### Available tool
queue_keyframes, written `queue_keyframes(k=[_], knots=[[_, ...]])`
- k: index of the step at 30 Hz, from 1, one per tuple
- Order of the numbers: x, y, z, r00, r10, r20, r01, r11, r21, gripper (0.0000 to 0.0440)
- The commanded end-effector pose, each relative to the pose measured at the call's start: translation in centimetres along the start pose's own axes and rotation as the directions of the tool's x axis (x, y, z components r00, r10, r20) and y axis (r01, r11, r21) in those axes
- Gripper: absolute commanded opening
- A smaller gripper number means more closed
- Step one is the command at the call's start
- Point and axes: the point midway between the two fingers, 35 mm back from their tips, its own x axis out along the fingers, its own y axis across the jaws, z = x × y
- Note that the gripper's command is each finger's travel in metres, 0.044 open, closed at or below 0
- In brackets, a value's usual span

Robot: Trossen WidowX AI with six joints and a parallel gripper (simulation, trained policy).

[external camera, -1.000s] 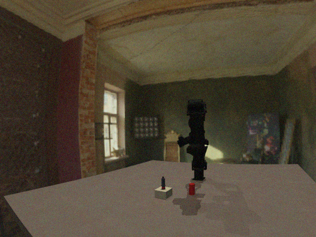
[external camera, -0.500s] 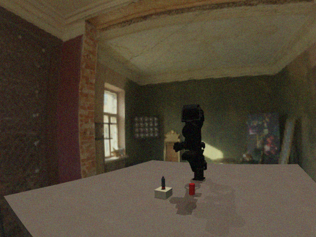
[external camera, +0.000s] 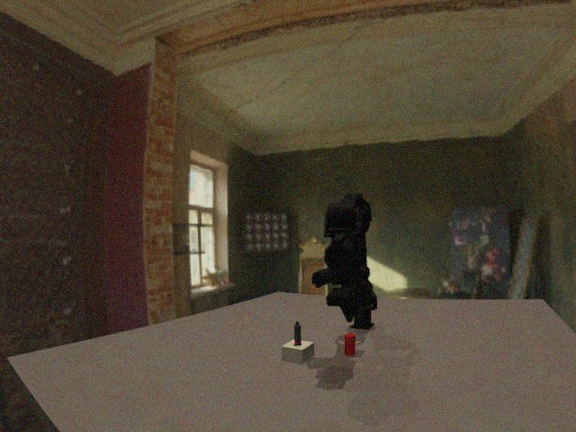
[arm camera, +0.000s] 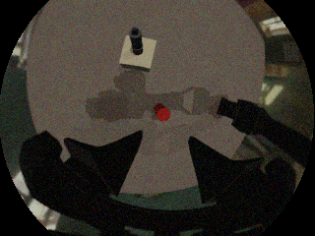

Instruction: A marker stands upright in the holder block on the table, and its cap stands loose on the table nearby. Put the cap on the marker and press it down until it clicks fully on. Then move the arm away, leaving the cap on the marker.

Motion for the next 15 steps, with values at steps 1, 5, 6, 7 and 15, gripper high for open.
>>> queue_keyframes(k=[1,5,6,7,15], knots=[[0.9,0.0,0.4,1.000,-0.019,0.003,0.019,1.000,-0.004,0.0313],[1.7,0.0,0.6,0.999,-0.033,0.001,0.033,0.999,-0.008,0.0310],[1.9,0.0,0.6,0.999,-0.036,0.001,0.036,0.999,-0.009,0.0309],[2.2,0.0,0.6,0.999,-0.039,0.000,0.039,0.999,-0.010,0.0308],[4.1,0.2,0.8,0.999,-0.054,-0.003,0.054,0.998,-0.027,0.0300]])
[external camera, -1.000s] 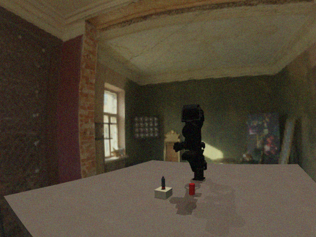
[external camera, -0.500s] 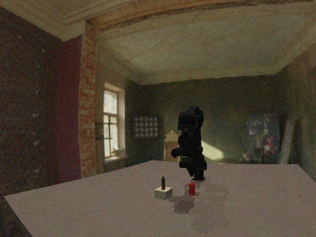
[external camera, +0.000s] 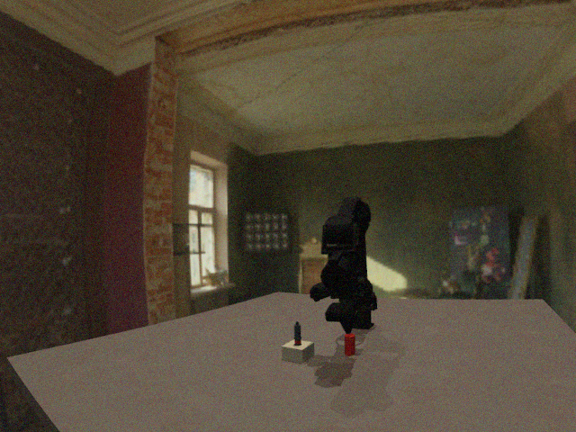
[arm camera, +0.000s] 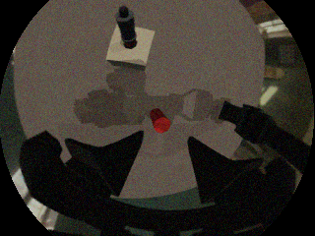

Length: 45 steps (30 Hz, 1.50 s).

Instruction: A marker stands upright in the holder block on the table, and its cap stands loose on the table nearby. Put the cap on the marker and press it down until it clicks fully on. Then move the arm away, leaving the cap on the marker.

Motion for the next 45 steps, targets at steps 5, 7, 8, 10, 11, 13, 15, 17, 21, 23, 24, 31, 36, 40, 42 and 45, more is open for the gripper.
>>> queue_keyframes(k=[5,7,8,10,11,13,15,17,21,23,24,31,36,40,42,45], knots=[[2.0,0.3,0.1,1.000,-0.014,-0.003,0.014,1.000,-0.026,0.0291],[2.6,0.4,0.2,1.000,-0.015,-0.002,0.015,0.999,-0.034,0.0286],[2.8,0.4,0.2,1.000,-0.015,-0.002,0.015,0.999,-0.038,0.0283],[3.4,0.5,0.2,1.000,-0.015,-0.001,0.015,0.999,-0.047,0.0278],[3.6,0.5,0.2,1.000,-0.015,0.000,0.015,0.999,-0.051,0.0276],[4.1,0.6,0.2,1.000,-0.015,0.003,0.015,0.998,-0.060,0.0272],[4.6,0.6,0.3,1.000,-0.014,0.007,0.015,0.998,-0.069,0.0269],[4.9,0.7,0.3,1.000,-0.013,0.011,0.013,0.997,-0.076,0.0265],[5.5,0.7,0.4,1.000,-0.005,0.020,0.007,0.996,-0.091,0.0247],[5.6,0.7,0.4,1.000,0.000,0.025,0.003,0.995,-0.097,0.0229],[5.7,0.7,0.4,1.000,0.003,0.027,0.000,0.995,-0.100,0.0215],[4.4,1.0,0.6,0.997,0.062,0.037,-0.057,0.992,-0.109,0.0071],[2.6,1.8,1.0,0.991,0.129,0.040,-0.124,0.987,-0.107,0.0089],[1.0,2.3,1.3,0.984,0.174,0.038,-0.170,0.980,-0.101,0.0095],[0.3,2.4,1.5,0.980,0.194,0.037,-0.189,0.977,-0.096,0.0094],[-0.8,2.6,1.9,0.975,0.219,0.034,-0.215,0.973,-0.085,0.0094]])
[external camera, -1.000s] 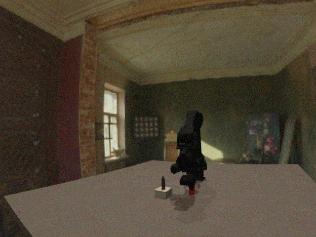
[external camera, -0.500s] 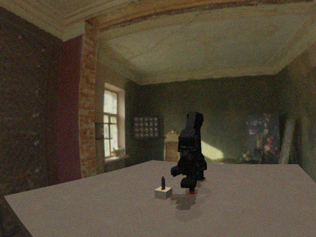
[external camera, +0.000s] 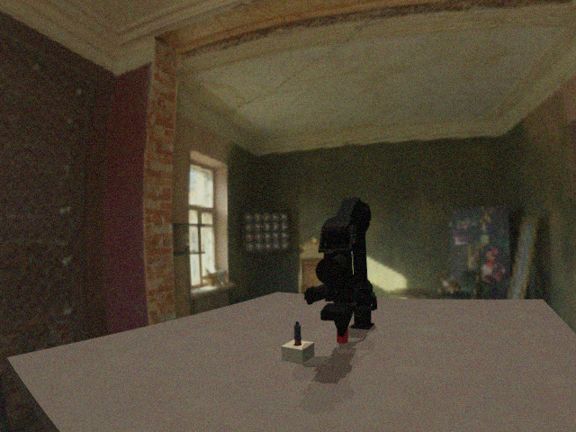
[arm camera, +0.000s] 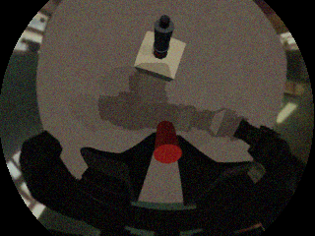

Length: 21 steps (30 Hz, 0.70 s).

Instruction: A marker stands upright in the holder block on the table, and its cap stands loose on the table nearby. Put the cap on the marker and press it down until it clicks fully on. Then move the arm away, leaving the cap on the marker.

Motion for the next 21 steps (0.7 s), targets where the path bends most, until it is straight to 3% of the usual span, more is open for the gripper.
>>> queue_keyframes(k=[1,21], knots=[[-1.5,0.5,0.7,0.999,0.040,0.005,-0.040,0.999,0.012,0.0095],[-6.5,1.5,6.5,0.994,0.106,0.007,-0.105,0.983,0.153,0.0079]])
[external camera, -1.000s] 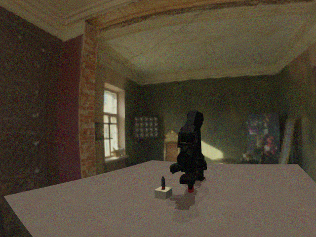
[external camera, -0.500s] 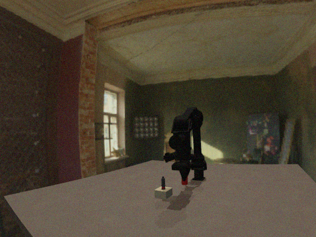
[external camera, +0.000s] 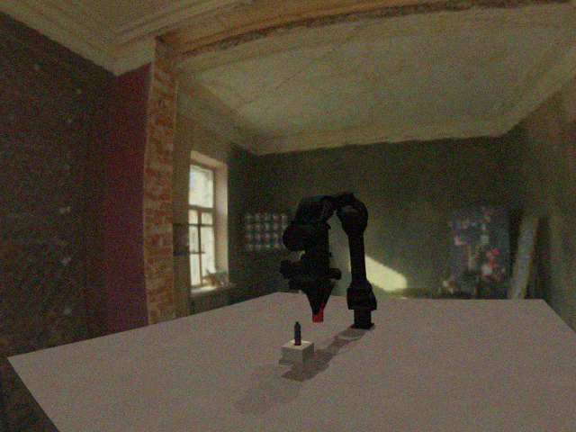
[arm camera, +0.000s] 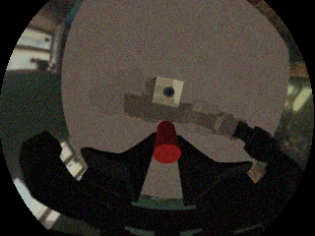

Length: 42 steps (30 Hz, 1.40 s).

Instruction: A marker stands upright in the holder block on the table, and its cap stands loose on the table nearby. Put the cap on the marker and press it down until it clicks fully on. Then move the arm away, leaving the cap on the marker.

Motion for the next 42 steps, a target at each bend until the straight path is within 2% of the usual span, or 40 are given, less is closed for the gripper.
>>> queue_keyframes(k=[1,14,30,42], knots=[[-0.4,0.2,1.4,1.000,-0.001,0.000,0.001,1.000,0.030,0.0077],[-1.1,0.2,5.6,1.000,-0.019,0.000,0.019,0.990,0.139,0.0056],[1.3,0.3,5.6,0.997,-0.073,-0.037,0.078,0.984,0.161,0.0036],[4.6,0.0,5.5,0.991,-0.116,-0.067,0.124,0.984,0.131,0.0027]])
